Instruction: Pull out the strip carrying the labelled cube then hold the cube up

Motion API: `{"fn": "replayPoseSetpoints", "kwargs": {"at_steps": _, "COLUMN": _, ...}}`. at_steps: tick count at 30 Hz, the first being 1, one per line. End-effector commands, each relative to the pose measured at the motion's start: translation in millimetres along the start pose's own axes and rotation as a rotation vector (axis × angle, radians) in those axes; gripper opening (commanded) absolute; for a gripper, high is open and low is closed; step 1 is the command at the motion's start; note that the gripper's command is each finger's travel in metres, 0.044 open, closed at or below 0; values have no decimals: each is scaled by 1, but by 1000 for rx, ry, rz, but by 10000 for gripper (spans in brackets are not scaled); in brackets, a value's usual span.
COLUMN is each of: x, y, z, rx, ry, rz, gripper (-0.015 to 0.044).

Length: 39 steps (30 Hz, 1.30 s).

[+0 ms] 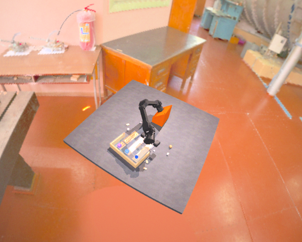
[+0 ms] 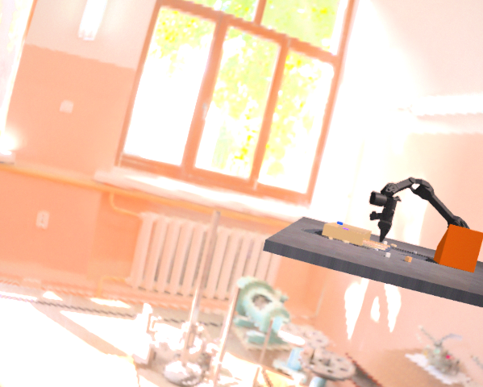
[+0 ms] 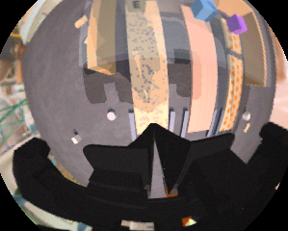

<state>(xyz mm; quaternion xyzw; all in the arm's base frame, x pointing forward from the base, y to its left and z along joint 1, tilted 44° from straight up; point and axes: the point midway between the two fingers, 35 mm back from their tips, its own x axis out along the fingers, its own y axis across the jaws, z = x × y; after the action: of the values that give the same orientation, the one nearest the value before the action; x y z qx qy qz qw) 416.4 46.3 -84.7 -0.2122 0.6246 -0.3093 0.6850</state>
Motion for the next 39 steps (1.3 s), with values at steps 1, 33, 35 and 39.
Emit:
{"fn": "replayPoseSetpoints", "kwargs": {"at_steps": 1, "x": 8, "y": 0, "z": -1, "rx": -5, "ry": 0, "rz": -4, "gripper": 0}}
{"fn": "replayPoseSetpoints", "kwargs": {"at_steps": 33, "x": 28, "y": 0, "z": -2, "rx": -5, "ry": -1, "rz": -6, "gripper": 0}}
{"fn": "replayPoseSetpoints", "kwargs": {"at_steps": 35, "x": 28, "y": 0, "z": -2, "rx": -5, "ry": -1, "rz": -6, "gripper": 0}}
{"fn": "replayPoseSetpoints", "kwargs": {"at_steps": 39, "x": 29, "y": 0, "z": -2, "rx": -5, "ry": -1, "rz": -6, "gripper": 0}}
